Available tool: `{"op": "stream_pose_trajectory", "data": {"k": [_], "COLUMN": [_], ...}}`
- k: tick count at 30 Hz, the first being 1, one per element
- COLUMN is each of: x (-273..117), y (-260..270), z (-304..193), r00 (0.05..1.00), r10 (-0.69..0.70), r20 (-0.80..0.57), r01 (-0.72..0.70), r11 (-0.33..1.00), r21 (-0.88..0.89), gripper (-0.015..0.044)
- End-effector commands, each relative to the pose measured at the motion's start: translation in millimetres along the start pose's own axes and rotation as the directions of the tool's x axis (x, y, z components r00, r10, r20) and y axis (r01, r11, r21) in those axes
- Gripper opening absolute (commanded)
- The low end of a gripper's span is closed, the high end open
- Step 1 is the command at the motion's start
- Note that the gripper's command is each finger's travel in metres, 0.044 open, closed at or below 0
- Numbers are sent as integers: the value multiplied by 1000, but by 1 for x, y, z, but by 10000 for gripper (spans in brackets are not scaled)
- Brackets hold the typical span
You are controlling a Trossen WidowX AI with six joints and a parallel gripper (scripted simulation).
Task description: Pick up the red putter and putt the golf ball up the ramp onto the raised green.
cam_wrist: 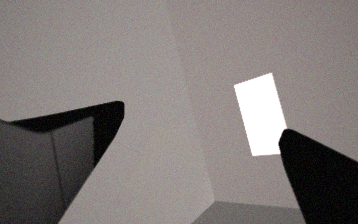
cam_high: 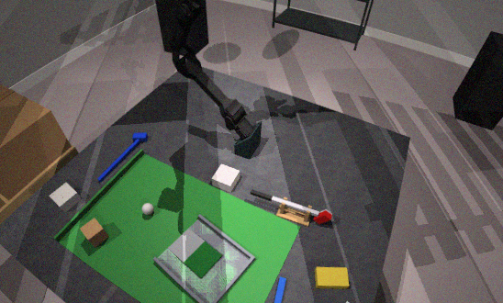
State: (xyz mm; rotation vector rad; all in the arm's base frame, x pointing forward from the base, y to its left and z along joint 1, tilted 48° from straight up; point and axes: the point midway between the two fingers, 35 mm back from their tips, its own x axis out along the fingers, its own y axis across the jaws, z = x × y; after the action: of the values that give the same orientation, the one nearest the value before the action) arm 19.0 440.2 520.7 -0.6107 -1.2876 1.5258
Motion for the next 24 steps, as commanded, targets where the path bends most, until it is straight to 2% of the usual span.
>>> {"op": "stream_pose_trajectory", "data": {"k": [1,8,12,18,24], "x": [-1,-11,-25,-66,-125], "y": [20,57,90,152,217], "z": [-37,-99,-148,-223,-281], "r00": [995,961,904,746,525], "r10": [37,110,188,340,498], "r20": [-97,-255,-384,-572,-690], "r01": [-30,-60,-79,-80,-45], "r11": [997,979,956,899,826], "r21": [74,194,282,430,561], "gripper": [440,440,440,440,440]}}
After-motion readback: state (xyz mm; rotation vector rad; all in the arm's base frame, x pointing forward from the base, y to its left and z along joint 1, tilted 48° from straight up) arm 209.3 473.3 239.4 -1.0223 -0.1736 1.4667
